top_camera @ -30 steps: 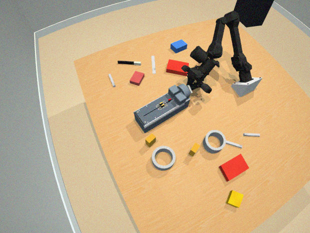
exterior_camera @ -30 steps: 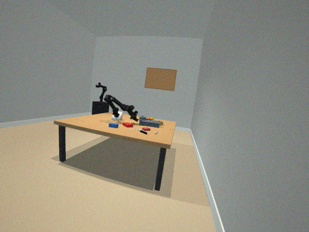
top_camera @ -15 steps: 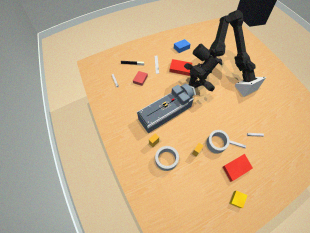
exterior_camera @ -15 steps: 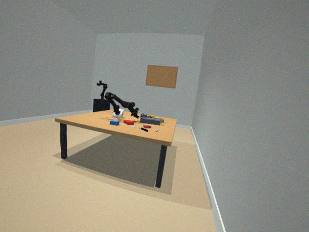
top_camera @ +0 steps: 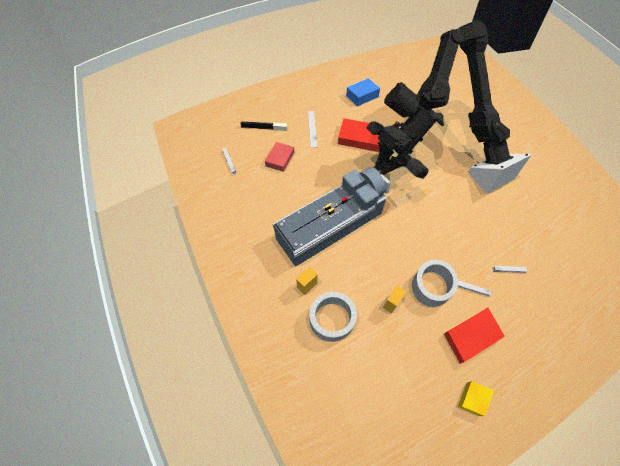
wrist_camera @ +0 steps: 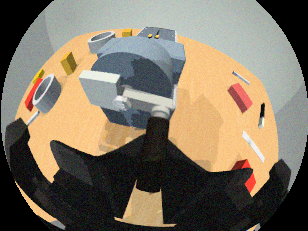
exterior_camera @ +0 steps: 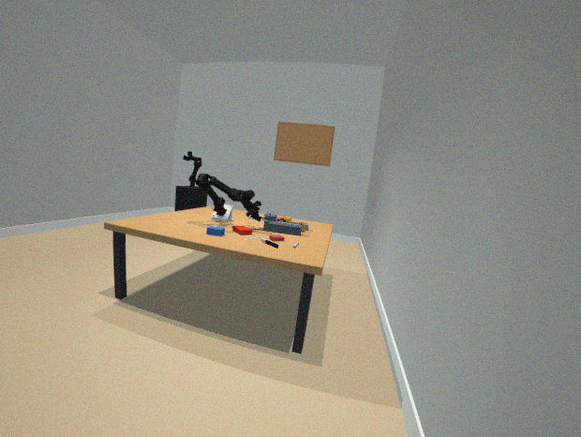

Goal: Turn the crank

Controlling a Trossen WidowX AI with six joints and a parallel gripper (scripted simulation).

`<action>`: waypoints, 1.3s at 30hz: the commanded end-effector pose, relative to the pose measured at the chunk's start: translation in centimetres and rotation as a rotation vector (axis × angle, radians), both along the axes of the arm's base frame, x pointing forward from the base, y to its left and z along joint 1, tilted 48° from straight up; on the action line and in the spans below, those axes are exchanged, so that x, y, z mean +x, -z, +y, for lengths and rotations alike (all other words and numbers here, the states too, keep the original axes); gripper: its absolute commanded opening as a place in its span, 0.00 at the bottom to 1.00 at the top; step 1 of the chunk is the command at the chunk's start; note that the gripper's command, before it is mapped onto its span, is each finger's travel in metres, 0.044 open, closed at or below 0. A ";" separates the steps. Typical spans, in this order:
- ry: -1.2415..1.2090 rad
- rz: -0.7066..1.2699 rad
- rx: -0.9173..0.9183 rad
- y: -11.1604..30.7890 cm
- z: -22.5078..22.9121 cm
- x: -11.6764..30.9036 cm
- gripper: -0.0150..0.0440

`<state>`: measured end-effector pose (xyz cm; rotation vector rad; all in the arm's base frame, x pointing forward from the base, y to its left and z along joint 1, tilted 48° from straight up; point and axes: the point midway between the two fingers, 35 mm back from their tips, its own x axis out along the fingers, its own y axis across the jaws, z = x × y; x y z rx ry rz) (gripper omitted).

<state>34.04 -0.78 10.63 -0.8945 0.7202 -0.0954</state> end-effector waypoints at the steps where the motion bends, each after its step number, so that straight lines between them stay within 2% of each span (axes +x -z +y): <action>1: -0.003 -0.013 0.004 -0.7 0.6 -0.1 0.25; 22: -0.003 -0.012 0.006 -1.1 3.1 -0.7 0.25; 39: -0.003 -0.012 0.006 -1.0 3.1 -0.7 0.25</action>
